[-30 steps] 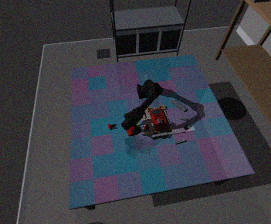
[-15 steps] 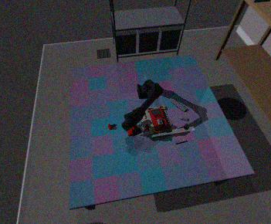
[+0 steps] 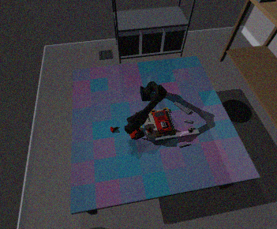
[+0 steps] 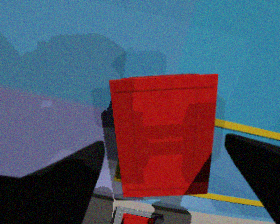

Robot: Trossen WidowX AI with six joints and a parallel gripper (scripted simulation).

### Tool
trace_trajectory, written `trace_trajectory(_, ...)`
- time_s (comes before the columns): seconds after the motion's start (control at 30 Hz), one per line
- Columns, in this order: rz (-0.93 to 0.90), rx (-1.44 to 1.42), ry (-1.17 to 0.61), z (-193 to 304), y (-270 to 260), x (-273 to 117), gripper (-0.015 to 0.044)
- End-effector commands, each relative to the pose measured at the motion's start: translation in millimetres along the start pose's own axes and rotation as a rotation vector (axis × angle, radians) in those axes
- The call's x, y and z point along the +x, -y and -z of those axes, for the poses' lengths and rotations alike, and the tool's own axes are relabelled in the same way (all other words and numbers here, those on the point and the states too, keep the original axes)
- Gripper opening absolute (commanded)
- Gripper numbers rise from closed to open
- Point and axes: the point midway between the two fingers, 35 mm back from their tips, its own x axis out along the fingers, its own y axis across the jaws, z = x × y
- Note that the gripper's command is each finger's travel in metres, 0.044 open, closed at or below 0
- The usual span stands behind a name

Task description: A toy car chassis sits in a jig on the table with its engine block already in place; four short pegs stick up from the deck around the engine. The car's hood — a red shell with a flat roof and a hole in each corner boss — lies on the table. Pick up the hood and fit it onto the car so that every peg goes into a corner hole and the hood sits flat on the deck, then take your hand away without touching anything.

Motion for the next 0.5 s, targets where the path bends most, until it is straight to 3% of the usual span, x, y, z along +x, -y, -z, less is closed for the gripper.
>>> trace_trajectory(0.0,-0.003,0.007,-0.004,0.5,0.2,2.9,0.044)
trace_trajectory(0.47,-0.004,0.007,-0.005,0.6,0.2,9.8,0.044)
